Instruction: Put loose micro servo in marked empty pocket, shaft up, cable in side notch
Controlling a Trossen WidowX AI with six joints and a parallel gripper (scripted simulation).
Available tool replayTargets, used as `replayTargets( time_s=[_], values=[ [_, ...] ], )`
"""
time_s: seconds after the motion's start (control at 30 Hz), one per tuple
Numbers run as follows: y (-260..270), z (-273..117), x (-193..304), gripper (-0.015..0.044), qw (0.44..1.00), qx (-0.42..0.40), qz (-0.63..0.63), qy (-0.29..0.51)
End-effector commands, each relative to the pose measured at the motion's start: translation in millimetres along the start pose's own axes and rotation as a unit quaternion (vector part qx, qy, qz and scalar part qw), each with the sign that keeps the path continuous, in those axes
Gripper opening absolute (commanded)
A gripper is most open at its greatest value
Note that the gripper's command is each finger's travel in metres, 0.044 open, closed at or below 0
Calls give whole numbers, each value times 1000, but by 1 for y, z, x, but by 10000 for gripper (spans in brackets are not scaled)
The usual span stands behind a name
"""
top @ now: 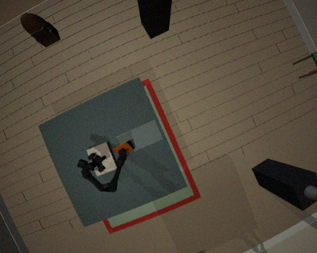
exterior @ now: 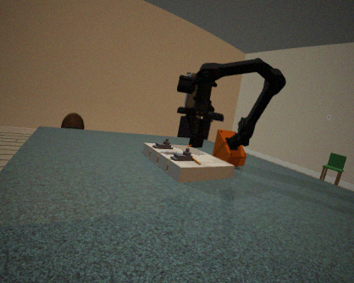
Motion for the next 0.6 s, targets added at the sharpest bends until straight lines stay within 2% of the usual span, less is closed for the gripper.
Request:
replayTargets(
  time_s=[0.0, 0.17, 0.57],
  values=[
    [0, 0, 0, 0, 997, 2, 82, 1],
    [0, 0, 0, 0, 988, 2, 157, 1],
    [1, 0, 9, 0, 987, 2, 159, 1]
  ],
)
Point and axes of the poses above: the point midway between the two fingers, 35 mm back from their tips, its own z axis out along the fingers, its own y axis across the jaws, x = y × z, the point moved 7 cm from there along -z, back along the fingers, and after that the axes turned 12 degrees about z, right-handed, at the moved point
